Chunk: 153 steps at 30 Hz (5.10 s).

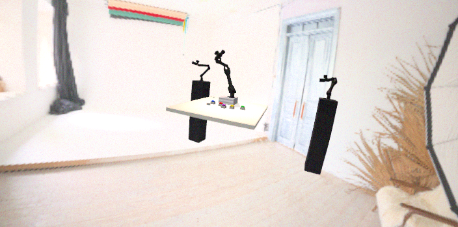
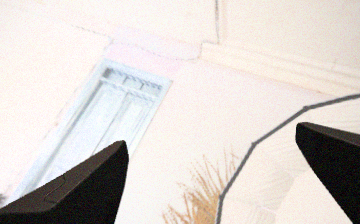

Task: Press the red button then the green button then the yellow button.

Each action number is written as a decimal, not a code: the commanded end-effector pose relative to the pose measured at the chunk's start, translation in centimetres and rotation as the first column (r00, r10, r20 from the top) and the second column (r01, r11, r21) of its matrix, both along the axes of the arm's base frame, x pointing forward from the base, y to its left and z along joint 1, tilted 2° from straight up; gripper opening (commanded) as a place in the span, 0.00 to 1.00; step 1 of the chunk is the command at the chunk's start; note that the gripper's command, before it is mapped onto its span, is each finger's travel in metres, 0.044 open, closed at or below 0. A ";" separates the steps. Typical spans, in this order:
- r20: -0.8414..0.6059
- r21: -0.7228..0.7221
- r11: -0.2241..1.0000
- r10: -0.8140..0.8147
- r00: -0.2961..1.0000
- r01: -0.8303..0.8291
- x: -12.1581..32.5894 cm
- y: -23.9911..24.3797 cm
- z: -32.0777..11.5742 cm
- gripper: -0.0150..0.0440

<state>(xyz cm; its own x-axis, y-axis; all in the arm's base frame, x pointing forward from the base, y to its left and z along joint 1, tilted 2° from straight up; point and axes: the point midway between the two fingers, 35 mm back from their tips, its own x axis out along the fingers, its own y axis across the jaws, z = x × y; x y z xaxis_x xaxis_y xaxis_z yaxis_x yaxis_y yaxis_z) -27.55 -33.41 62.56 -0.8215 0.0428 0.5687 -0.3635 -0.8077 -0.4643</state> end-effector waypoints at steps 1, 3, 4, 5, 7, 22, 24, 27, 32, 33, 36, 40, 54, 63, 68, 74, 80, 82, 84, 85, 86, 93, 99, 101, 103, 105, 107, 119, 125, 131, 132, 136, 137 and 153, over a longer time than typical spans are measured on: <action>0.001 0.007 1.000 0.013 1.000 -0.013 0.2 -0.4 -0.1 0.93; 0.014 0.059 0.991 0.117 0.993 -0.118 2.3 -3.4 -0.9 0.93; 0.028 0.097 0.975 0.197 0.980 -0.198 4.1 -5.6 -1.6 0.93; 0.041 0.125 0.958 0.254 0.966 -0.258 5.5 -7.1 -2.2 0.93; 0.065 0.167 0.922 0.342 0.937 -0.349 7.9 -9.4 -3.3 0.93; 0.483 0.375 0.166 0.805 0.345 -0.912 37.0 -17.6 -18.4 0.93; 0.550 0.372 0.044 0.794 0.258 -0.927 40.8 -16.7 -20.8 0.93; 0.648 0.353 -0.133 0.749 0.139 -0.926 46.1 -14.4 -24.5 0.93; 0.801 0.288 -0.393 0.599 -0.006 -0.873 53.5 -8.6 -30.9 0.93; 0.828 0.271 -0.439 0.561 -0.025 -0.857 54.8 -7.1 -32.2 0.93; 0.900 0.215 -0.561 0.432 -0.061 -0.799 57.9 -2.4 -36.0 0.93; 0.969 0.134 -0.689 0.242 -0.051 -0.713 60.4 4.9 -40.9 0.93; 0.860 -0.023 -0.871 -0.267 0.435 -0.490 52.3 30.4 -53.8 0.93; 0.849 -0.020 -0.873 -0.272 0.453 -0.487 52.0 30.8 -57.9 0.75; 0.849 -0.020 -0.873 -0.272 0.454 -0.487 51.9 30.7 -60.2 0.53; 0.849 -0.020 -0.873 -0.272 0.454 -0.487 51.9 30.7 -60.2 0.29; 0.849 -0.020 -0.873 -0.272 0.454 -0.487 51.9 30.7 -60.2 0.29; 0.849 -0.020 -0.873 -0.272 0.454 -0.487 51.9 30.7 -60.2 0.29; 0.849 -0.020 -0.873 -0.272 0.454 -0.487 51.9 30.7 -60.4 0.29; 0.849 -0.020 -0.873 -0.272 0.454 -0.487 51.9 30.7 -60.6 0.29; 0.849 -0.020 -0.873 -0.272 0.454 -0.487 52.0 30.6 -60.7 0.29; 0.849 -0.020 -0.873 -0.272 0.454 -0.487 52.0 30.6 -61.9 0.29; 0.849 -0.020 -0.873 -0.272 0.454 -0.487 52.0 30.5 -62.9 0.29; 0.849 -0.020 -0.873 -0.272 0.454 -0.487 52.0 30.5 -63.2 0.29; 0.849 -0.020 -0.873 -0.272 0.454 -0.487 52.0 30.5 -63.5 0.29; 0.849 -0.020 -0.873 -0.272 0.454 -0.487 52.0 30.5 -63.6 0.29; 0.849 -0.020 -0.873 -0.272 0.454 -0.487 52.0 30.5 -63.6 0.29; 0.849 -0.020 -0.873 -0.272 0.454 -0.487 52.0 30.5 -63.6 0.29; 0.849 -0.020 -0.873 -0.272 0.454 -0.487 52.0 30.5 -63.6 0.29; 0.849 -0.020 -0.873 -0.272 0.454 -0.487 51.9 30.7 -60.2 0.29; 0.849 -0.020 -0.873 -0.272 0.454 -0.487 51.9 30.7 -60.2 0.29; 0.849 -0.020 -0.873 -0.272 0.453 -0.487 52.0 30.8 -57.9 0.29; 0.849 -0.020 -0.873 -0.272 0.453 -0.487 52.0 30.8 -56.3 0.29; 0.862 -0.038 -0.885 -0.264 0.433 -0.464 53.3 39.3 -54.1 0.29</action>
